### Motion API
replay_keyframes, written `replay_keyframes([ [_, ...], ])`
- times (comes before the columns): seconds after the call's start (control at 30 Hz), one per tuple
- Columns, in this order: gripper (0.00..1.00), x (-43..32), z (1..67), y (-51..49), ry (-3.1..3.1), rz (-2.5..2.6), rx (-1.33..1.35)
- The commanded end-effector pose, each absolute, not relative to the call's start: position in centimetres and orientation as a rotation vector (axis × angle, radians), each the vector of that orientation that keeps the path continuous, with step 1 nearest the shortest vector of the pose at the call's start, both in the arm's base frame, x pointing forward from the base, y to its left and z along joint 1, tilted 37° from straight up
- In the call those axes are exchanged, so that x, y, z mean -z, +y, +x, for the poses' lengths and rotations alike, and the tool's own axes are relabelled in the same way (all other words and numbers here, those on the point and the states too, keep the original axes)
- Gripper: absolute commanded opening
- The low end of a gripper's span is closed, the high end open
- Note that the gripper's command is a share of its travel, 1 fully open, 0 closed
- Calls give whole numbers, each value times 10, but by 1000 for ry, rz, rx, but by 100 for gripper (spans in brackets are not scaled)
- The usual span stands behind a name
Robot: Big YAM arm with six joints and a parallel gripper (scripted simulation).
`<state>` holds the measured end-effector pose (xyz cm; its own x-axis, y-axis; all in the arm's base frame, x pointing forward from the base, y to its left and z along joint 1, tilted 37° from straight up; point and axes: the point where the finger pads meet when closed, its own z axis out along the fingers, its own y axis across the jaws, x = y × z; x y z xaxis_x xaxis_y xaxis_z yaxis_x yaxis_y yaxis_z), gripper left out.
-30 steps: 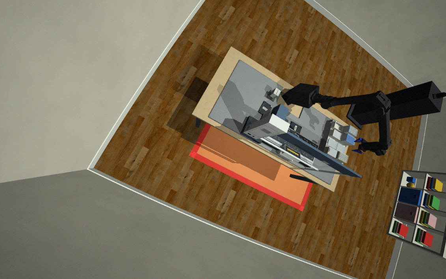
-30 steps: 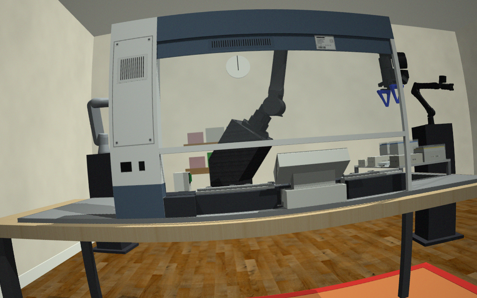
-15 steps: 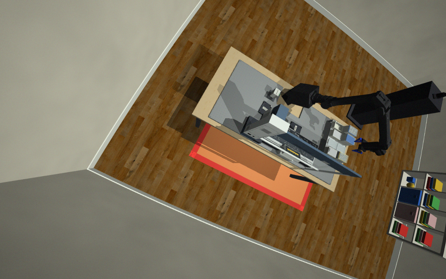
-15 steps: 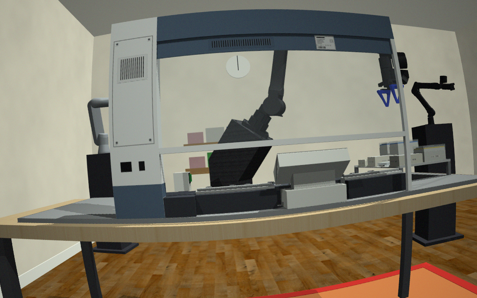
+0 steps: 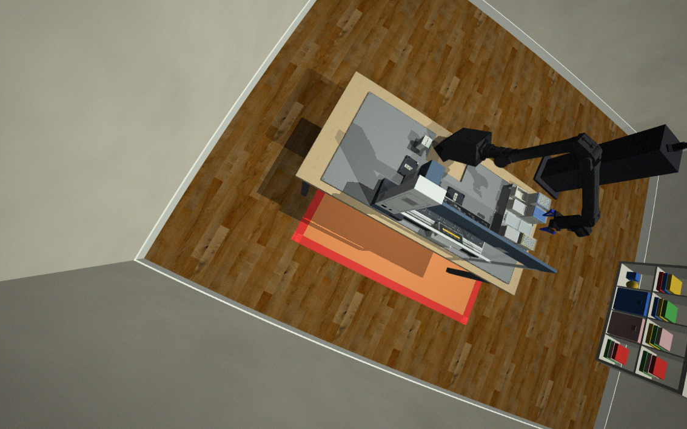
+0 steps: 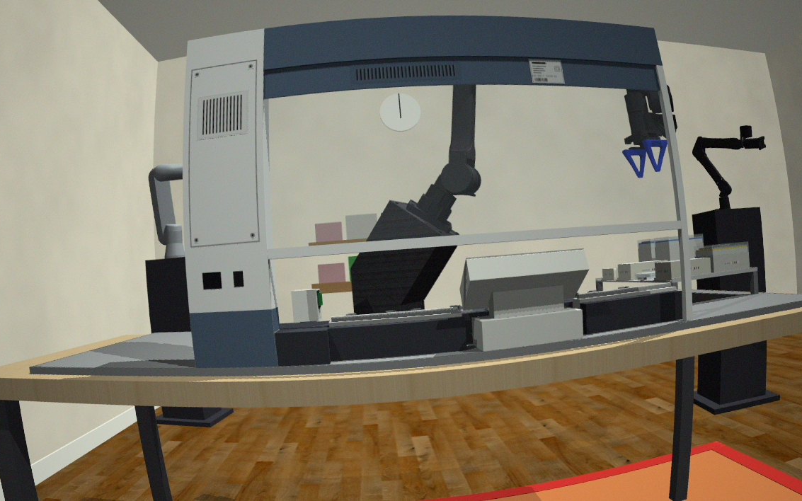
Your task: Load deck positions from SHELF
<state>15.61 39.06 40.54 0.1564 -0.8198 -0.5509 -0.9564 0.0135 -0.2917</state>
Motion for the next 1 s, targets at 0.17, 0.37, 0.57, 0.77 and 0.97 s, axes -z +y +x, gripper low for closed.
replay_keyframes([
  [0.17,100,-396,162,358,1653,-1816,-292],
  [0.37,100,-378,166,334,1654,-1817,-288],
  [0.57,100,-366,168,318,1654,-1818,-286],
  [0.77,100,-349,171,295,1659,-1824,-281],
  [0.97,100,-347,170,306,1656,-1853,-285],
])
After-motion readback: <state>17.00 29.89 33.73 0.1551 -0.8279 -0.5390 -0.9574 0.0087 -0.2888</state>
